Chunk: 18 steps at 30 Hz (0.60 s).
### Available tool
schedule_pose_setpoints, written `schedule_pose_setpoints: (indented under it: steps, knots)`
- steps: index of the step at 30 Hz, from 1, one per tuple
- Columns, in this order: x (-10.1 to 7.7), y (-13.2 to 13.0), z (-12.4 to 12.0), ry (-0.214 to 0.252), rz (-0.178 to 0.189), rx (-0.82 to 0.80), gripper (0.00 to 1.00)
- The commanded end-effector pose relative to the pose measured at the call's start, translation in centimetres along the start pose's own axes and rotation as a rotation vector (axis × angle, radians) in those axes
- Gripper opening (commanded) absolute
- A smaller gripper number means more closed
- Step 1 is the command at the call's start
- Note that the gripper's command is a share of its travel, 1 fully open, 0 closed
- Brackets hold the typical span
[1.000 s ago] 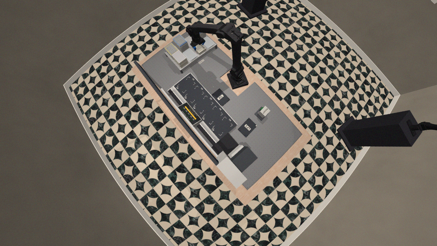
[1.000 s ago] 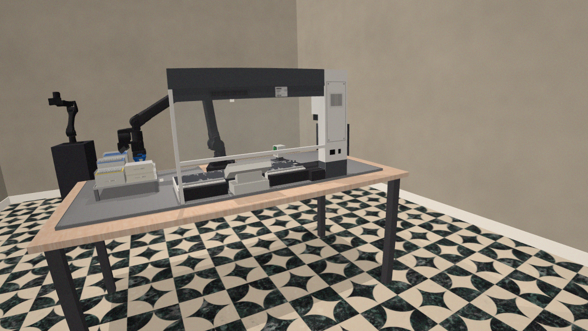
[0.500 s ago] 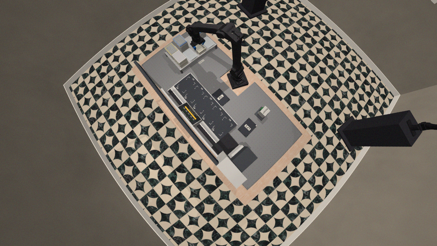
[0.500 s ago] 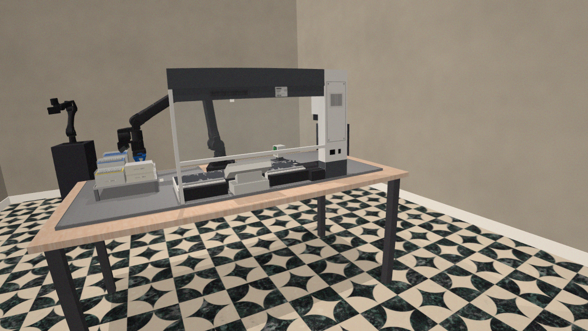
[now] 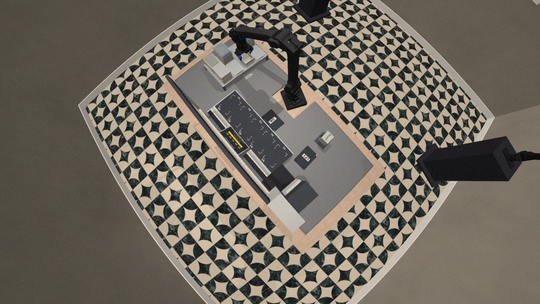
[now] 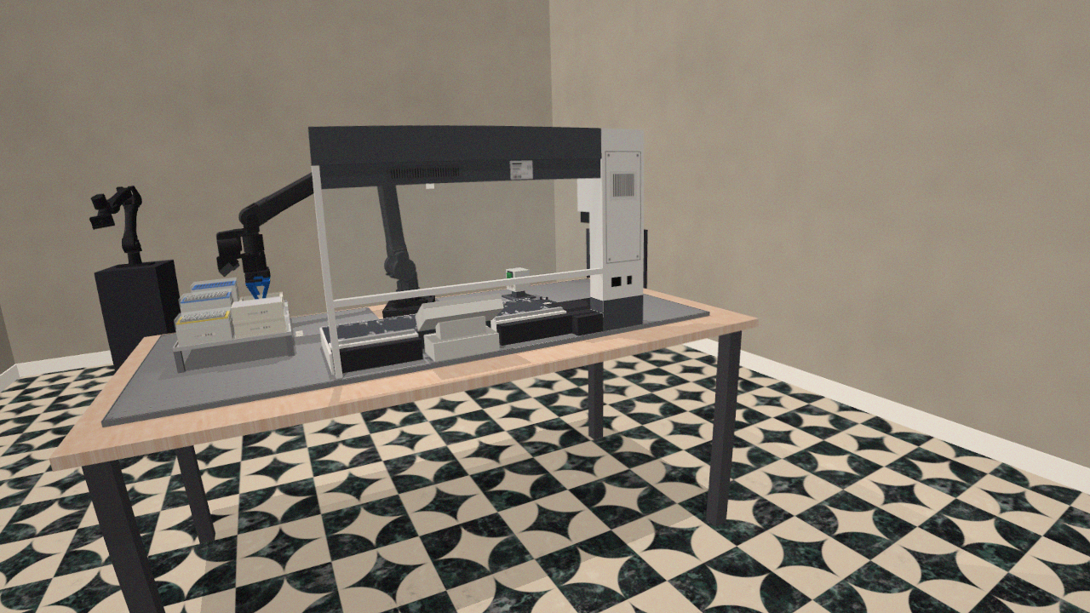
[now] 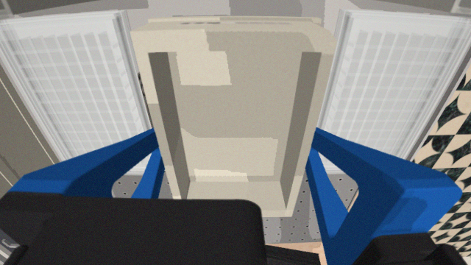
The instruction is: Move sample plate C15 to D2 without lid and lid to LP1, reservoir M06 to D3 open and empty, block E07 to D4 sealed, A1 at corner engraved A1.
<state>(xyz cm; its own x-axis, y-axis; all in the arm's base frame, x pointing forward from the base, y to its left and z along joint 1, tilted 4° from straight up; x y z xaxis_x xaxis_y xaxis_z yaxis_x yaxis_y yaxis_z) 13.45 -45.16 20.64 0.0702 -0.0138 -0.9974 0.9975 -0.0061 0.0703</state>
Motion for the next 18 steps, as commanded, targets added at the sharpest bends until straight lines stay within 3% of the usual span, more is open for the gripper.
schedule_pose_setpoints:
  steps: [1,11,13,18]
  knots:
    - [-4.4,0.7,1.3,-0.087,0.027,-0.016,0.0]
    - [-4.6,0.2,1.1,-0.061,0.019,-0.006,0.0]
    - [-6.2,0.2,1.3,-0.089,0.027,-0.007,0.0]
    - [-7.0,0.0,1.3,-0.09,0.026,-0.004,0.0]
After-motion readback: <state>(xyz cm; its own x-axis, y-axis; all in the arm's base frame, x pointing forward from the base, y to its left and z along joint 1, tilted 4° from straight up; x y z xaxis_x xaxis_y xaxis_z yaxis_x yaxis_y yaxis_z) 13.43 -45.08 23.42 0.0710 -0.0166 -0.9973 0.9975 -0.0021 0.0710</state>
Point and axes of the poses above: the point where the finger pads meet when closed, its own x axis out along the fingers, its own y axis across the jaws, z = x × y, the point moved 10 cm from there along -x, back along the fingers, and after that the axes turned 8 degrees about x, right-handed, at the moved point
